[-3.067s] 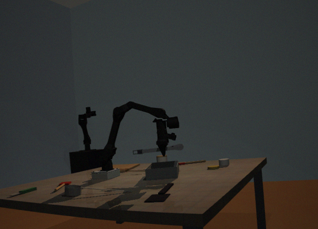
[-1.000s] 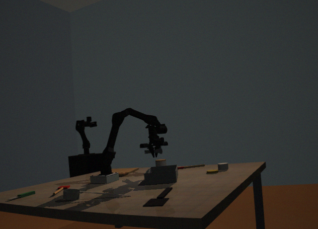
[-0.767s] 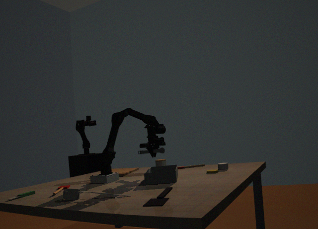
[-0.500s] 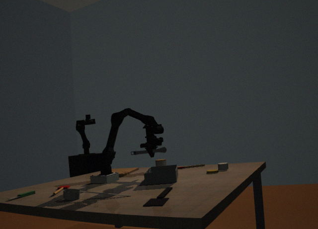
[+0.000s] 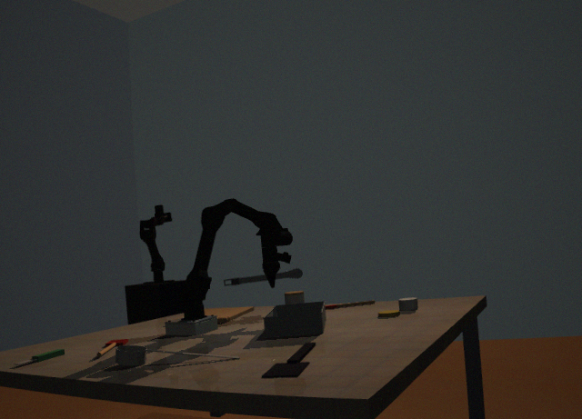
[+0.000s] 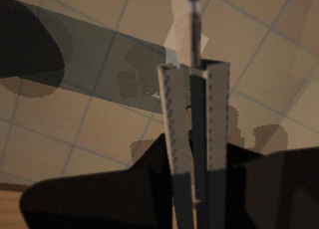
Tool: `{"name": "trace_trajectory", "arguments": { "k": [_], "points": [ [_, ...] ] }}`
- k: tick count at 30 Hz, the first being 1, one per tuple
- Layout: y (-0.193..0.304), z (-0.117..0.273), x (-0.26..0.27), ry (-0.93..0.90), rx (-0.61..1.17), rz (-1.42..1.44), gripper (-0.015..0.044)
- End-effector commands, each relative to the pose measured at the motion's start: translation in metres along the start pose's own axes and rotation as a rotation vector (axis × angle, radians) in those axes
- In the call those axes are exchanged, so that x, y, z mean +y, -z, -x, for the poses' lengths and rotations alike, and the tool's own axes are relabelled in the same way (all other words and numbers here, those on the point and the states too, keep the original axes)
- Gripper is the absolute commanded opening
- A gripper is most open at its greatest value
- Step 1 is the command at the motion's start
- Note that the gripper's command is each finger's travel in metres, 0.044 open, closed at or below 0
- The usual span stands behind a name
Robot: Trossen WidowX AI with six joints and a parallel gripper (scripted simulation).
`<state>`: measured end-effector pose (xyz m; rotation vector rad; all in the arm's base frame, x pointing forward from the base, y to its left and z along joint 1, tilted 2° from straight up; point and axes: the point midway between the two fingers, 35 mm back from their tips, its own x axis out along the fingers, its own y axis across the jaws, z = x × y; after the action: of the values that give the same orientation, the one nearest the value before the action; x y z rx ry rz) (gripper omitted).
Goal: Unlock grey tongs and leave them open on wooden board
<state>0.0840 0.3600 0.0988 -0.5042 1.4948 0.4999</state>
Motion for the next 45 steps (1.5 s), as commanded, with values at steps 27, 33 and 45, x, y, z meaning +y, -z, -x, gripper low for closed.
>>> {"name": "trace_trajectory", "arguments": {
  "k": [27, 33, 45],
  "points": [
    [0.05, 0.002, 0.052, -0.015, -0.004, 1.23, -0.015],
    [0.062, 0.002, 0.061, -0.016, -0.005, 1.478, -0.015],
    [0.085, 0.003, 0.078, -0.018, -0.009, 1.971, -0.015]
  ]
}}
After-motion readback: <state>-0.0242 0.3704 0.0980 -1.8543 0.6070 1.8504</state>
